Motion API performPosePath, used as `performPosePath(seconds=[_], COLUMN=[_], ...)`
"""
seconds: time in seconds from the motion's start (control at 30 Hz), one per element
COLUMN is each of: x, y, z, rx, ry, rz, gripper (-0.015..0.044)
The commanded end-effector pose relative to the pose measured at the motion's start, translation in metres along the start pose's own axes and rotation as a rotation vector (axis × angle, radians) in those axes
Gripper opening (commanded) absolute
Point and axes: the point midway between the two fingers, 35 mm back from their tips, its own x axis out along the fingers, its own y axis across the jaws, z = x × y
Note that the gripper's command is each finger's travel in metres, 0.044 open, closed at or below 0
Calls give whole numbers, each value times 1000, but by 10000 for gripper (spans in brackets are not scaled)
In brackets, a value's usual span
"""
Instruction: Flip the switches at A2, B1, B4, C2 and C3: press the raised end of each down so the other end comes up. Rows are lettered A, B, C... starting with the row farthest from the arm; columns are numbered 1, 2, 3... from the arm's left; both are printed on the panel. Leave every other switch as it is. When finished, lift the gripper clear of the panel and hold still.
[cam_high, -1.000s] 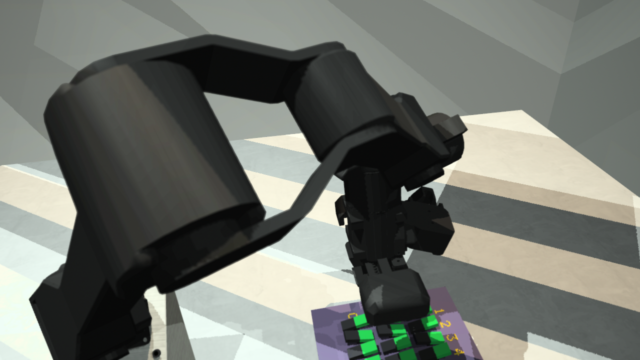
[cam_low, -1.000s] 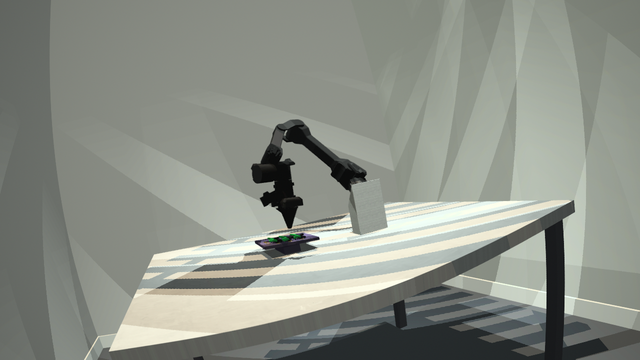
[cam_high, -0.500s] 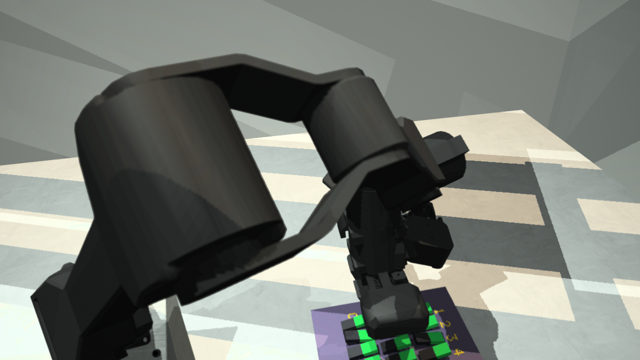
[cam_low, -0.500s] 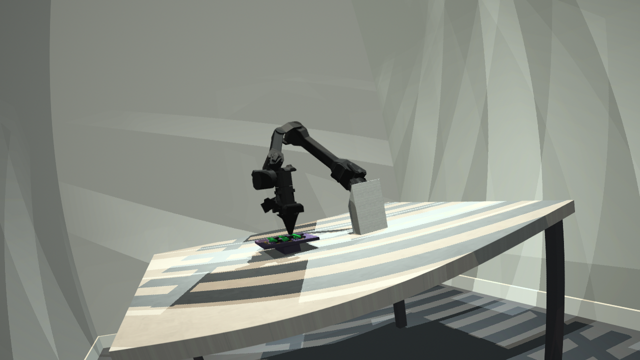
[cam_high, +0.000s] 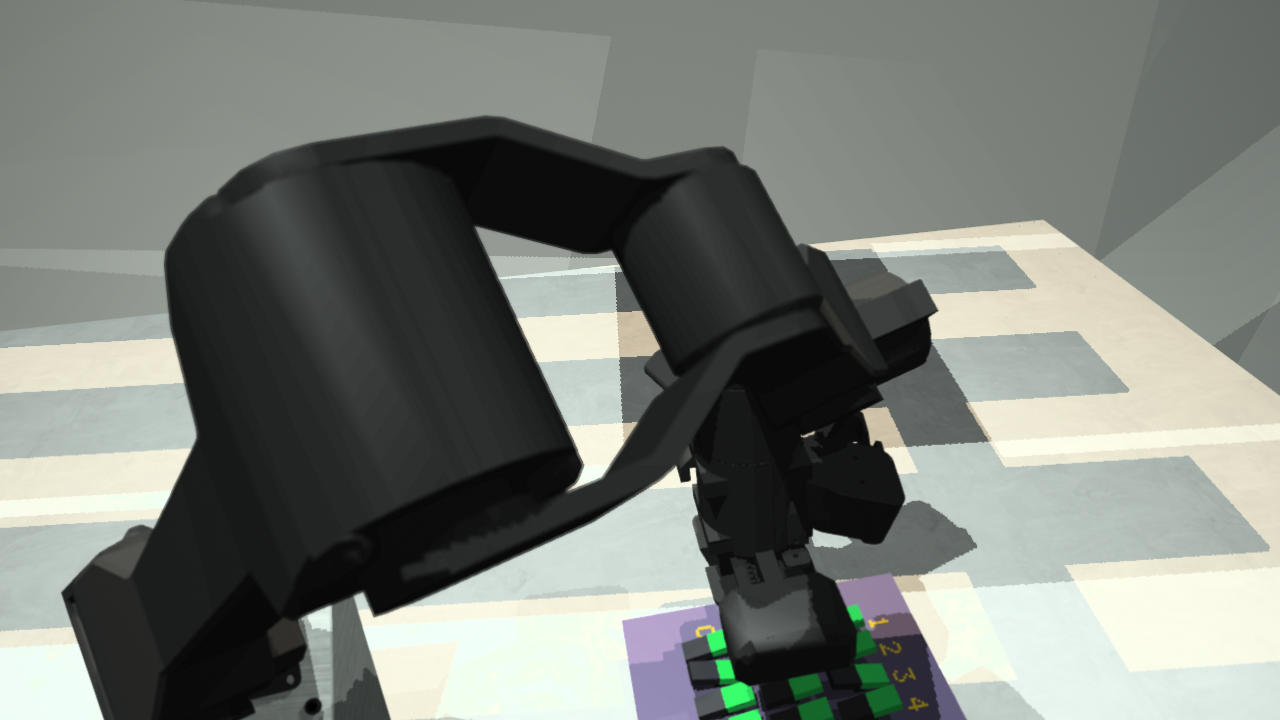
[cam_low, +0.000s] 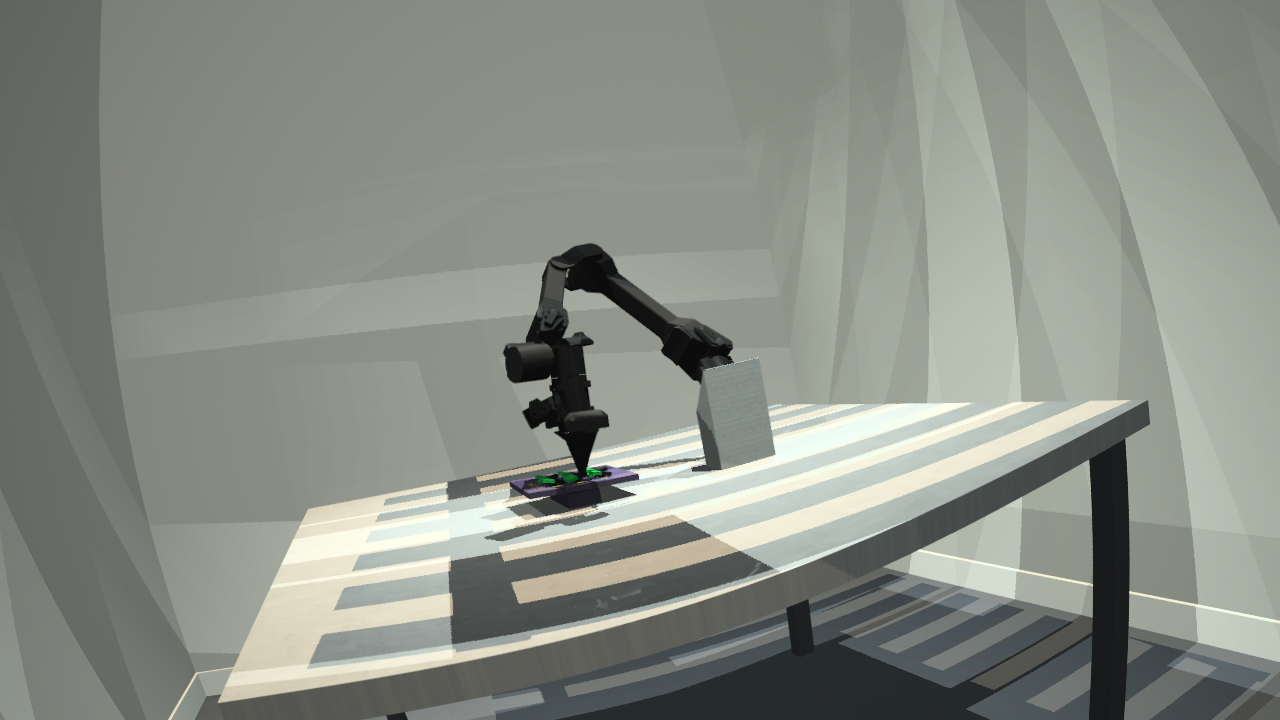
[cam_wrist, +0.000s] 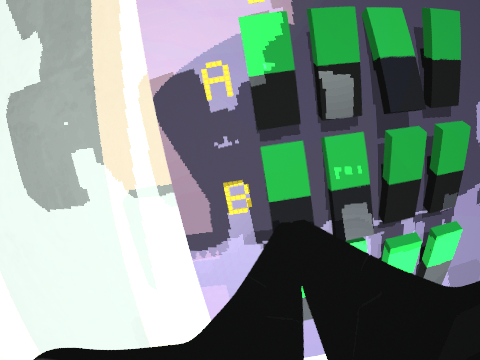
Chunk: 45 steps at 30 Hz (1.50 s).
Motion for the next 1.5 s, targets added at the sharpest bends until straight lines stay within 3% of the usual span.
performPosePath(seconds=[0.0,1.47], x=[0,5], y=[-1,-1], z=[0,0], rx=[-3,-3], ry=[-3,-3], rz=[-5,-6], gripper=[0,0])
